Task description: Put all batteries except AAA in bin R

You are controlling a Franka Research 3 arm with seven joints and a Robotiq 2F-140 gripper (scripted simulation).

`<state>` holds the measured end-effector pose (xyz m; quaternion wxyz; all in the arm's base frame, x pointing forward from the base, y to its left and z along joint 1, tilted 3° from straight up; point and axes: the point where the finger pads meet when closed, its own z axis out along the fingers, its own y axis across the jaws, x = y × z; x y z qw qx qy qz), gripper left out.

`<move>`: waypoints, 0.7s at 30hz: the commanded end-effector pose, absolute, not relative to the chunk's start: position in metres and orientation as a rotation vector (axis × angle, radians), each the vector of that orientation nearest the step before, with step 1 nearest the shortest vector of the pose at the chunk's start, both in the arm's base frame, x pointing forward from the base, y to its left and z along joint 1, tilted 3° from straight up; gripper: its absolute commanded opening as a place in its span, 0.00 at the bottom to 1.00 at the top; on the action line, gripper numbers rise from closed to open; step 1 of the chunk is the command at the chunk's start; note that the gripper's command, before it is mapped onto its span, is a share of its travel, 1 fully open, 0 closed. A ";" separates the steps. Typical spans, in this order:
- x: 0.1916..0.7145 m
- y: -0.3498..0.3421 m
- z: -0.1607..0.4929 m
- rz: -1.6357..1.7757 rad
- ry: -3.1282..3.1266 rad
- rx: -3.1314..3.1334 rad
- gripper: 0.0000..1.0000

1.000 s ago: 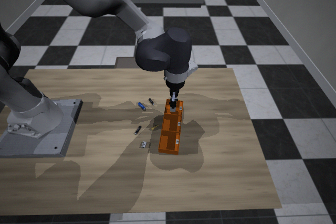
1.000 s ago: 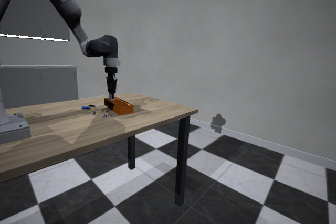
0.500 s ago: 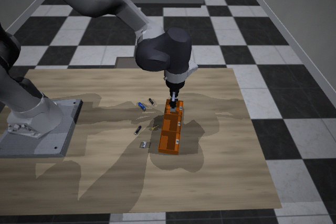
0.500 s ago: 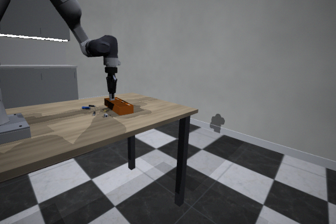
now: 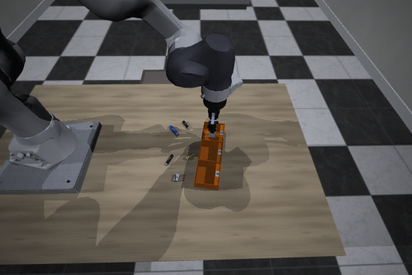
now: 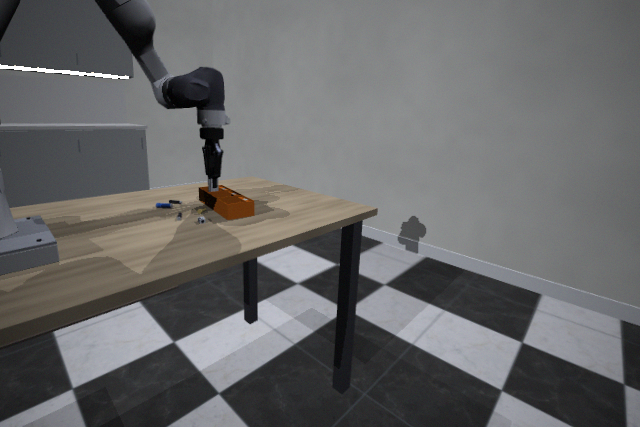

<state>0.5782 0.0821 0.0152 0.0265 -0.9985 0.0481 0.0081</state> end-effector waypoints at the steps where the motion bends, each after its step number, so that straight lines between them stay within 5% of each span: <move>1: 0.579 0.084 0.015 0.021 0.162 -3.081 0.05; 21: 0.579 0.084 0.015 0.021 0.162 -3.081 0.05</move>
